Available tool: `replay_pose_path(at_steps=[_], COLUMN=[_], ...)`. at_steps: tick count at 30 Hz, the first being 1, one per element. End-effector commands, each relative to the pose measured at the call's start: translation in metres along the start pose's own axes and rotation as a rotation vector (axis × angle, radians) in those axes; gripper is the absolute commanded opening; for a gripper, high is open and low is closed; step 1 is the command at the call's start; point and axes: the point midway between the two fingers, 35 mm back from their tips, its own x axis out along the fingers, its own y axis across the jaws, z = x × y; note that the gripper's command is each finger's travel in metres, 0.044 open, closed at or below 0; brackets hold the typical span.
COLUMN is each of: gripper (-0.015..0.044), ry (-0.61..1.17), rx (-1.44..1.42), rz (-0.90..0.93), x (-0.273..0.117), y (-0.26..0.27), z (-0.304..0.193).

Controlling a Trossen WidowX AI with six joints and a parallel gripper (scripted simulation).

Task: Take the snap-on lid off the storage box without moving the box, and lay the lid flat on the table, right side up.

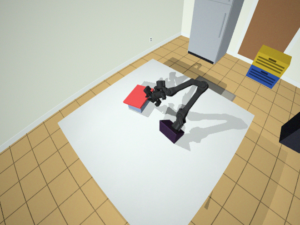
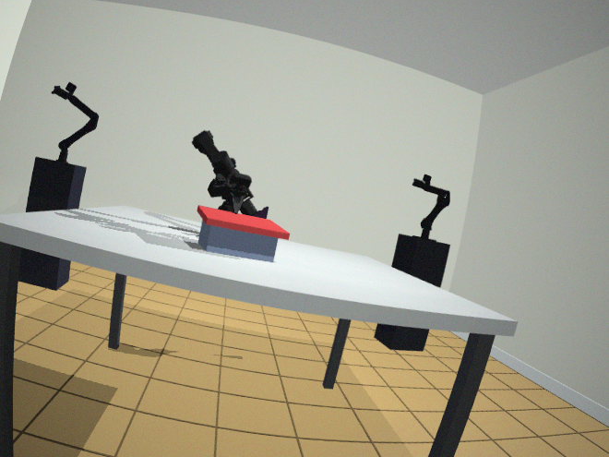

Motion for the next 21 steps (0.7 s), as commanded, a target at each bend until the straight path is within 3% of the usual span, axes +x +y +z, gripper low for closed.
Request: replay_pose_path(at_steps=[1,21], gripper=[0.0000,0.0000], ry=[0.002,0.003], rx=[0.002,0.003], rz=[0.004,0.005], x=[-0.004,-0.017], y=[0.005,0.028], z=[0.000,0.000])
